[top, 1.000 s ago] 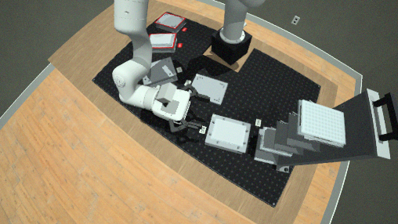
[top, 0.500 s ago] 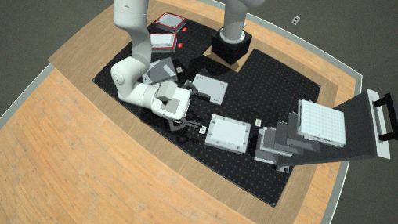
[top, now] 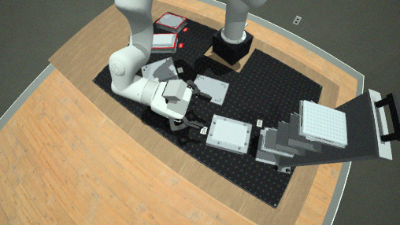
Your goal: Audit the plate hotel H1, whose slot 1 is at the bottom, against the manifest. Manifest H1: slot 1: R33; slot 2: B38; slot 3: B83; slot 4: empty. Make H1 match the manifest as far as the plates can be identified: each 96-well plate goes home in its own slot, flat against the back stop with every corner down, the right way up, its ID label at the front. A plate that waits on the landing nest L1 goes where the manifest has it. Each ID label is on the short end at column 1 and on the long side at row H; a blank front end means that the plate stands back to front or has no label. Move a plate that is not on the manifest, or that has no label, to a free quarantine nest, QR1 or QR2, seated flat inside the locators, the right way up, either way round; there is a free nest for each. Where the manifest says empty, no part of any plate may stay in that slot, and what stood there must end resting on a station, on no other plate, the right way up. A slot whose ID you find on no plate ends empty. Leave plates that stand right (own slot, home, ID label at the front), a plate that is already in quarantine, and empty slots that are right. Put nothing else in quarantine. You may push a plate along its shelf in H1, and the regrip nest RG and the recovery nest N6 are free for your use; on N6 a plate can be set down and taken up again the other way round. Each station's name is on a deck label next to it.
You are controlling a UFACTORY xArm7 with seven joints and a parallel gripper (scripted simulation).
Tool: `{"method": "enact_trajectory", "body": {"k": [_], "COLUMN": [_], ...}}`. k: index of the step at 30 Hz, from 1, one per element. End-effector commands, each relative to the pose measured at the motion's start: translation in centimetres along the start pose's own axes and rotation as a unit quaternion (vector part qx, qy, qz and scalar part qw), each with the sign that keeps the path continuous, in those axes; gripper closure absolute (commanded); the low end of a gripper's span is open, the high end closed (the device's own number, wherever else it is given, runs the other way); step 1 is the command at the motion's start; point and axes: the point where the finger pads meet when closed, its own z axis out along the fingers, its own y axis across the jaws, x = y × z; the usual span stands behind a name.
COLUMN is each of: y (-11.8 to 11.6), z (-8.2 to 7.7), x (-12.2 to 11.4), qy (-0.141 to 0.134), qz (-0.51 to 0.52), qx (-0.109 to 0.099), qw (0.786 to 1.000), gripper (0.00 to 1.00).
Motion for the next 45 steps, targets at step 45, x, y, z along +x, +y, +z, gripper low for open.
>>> {"method": "enact_trajectory", "body": {"k": [45], "y": [0.11], "z": [-0.03], "x": [0.12], "qy": [-0.344], "qz": [-0.001], "qx": [-0.001], "qw": [0.939], "gripper": [0.0]}}
